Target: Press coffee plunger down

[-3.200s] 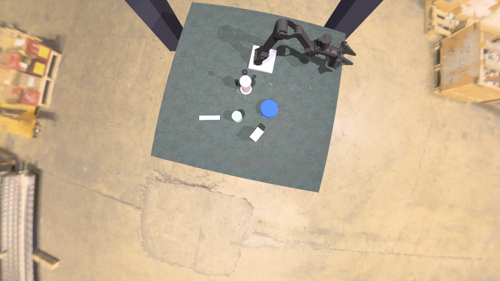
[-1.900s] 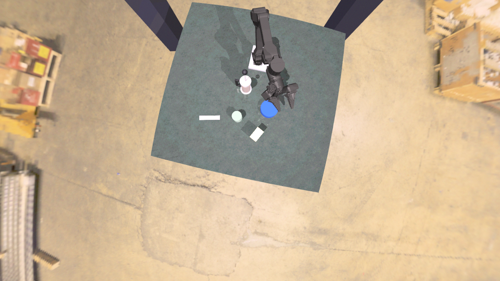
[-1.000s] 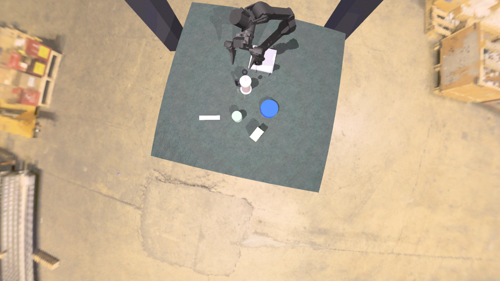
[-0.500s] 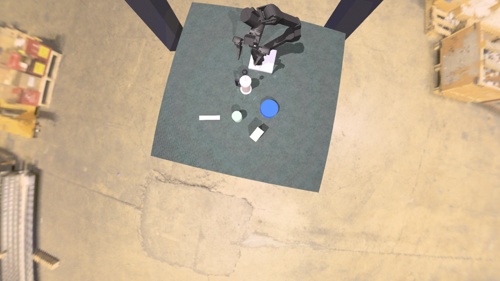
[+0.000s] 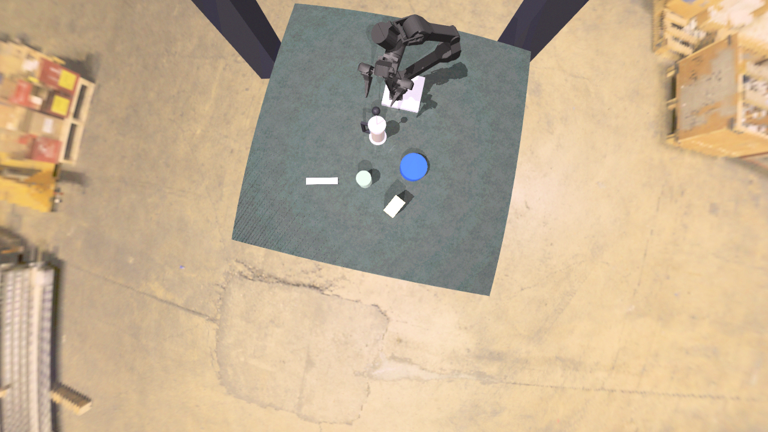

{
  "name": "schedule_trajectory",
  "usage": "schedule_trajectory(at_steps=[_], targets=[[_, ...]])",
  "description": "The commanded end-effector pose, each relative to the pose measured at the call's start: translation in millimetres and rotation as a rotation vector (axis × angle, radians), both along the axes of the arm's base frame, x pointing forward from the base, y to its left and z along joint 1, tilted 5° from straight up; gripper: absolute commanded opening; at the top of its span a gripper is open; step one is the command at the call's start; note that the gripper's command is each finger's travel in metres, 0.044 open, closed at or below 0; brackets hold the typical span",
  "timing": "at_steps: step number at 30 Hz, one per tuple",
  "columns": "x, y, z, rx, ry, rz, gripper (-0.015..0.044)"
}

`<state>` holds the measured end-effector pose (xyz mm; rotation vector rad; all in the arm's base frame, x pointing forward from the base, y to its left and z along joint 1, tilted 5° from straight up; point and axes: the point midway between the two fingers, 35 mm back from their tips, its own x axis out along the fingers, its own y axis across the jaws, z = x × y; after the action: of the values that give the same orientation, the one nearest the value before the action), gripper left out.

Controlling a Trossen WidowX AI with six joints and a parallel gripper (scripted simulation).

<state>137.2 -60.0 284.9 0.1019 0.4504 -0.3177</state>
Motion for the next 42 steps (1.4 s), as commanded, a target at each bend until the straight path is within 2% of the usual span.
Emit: schedule_trajectory(at_steps=[1,26,38,42], targets=[[3,-2,-3,0.003,0.006,0.0,0.044],[32,-9,-14,0.001,-0.017,-0.005,0.044],[32,-9,-14,0.001,-0.017,-0.005,0.0125],[32,-9,-14,0.001,-0.017,-0.005,0.0124]])
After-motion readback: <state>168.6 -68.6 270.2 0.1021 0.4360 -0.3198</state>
